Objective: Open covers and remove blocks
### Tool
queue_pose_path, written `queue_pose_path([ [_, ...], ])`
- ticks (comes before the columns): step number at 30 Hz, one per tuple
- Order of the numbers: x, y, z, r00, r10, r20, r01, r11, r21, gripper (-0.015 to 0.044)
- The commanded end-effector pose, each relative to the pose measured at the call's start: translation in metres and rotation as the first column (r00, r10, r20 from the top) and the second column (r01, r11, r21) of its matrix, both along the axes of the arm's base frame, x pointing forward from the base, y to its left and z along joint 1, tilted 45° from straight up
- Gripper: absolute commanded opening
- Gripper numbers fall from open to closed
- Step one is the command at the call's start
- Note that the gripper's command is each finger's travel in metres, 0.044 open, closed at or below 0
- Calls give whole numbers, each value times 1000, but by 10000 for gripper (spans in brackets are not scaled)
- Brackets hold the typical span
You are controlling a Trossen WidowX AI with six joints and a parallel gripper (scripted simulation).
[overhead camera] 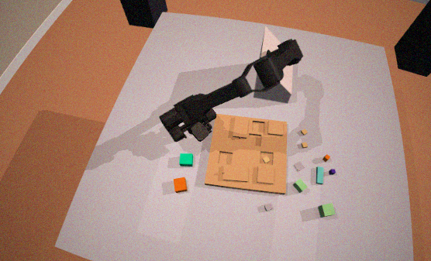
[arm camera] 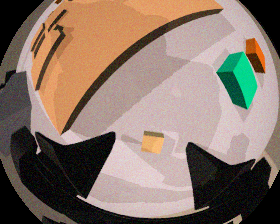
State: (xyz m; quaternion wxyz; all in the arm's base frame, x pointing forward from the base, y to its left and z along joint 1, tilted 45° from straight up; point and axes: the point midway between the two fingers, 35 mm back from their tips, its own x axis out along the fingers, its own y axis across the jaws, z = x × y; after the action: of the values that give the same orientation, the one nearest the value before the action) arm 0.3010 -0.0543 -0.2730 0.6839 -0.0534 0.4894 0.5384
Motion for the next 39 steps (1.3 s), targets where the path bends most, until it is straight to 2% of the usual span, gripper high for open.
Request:
queue_pose_path([
  [1, 1, -3, 3, 1000, 0, 1, 0, 1000, -1, 440],
  [26, 3, -54, 56, 1000, -5, -5, 5, 1000, 2, 440],
  [36, 19, -32, 86, 960, -203, -193, 192, 979, -71, 177],
  [39, 29, -18, 103, 962, -198, -187, 186, 979, -81, 99],
])
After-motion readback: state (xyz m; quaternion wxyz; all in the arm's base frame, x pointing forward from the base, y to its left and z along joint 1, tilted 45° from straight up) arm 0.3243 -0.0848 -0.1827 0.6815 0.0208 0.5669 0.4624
